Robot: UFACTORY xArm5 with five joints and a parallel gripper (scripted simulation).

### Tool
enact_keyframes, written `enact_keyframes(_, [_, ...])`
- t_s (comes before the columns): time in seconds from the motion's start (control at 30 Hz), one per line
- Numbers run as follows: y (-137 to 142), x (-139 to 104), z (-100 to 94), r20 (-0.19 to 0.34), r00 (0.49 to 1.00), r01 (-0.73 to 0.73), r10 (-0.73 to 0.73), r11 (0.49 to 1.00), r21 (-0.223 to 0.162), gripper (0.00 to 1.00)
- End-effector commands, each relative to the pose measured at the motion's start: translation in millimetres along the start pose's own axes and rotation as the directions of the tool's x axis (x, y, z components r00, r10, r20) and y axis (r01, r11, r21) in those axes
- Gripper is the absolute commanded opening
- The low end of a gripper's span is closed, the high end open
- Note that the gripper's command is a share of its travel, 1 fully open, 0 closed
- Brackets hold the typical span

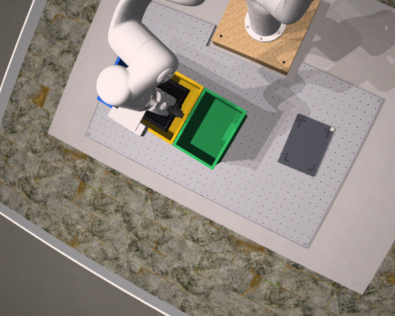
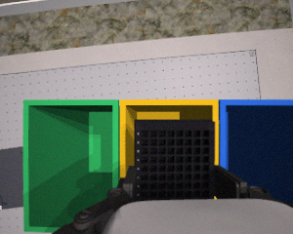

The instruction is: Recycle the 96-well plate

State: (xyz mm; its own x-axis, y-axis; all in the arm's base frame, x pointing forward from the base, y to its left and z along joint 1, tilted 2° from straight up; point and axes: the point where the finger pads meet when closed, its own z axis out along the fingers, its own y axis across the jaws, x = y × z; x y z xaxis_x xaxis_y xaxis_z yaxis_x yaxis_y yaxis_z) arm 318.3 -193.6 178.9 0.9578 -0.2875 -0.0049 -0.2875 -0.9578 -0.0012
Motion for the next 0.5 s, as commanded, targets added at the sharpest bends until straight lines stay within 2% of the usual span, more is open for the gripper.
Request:
enact_keyframes(0.0, [0.3,1.0,-0.7,-0.004,1.0,0.0,0.0,1.0,-0.001,0.0])
enact_keyframes(0.47, [0.3,1.0,1.3,-0.004,1.0,0.0,0.0,1.0,-0.001,0.0])
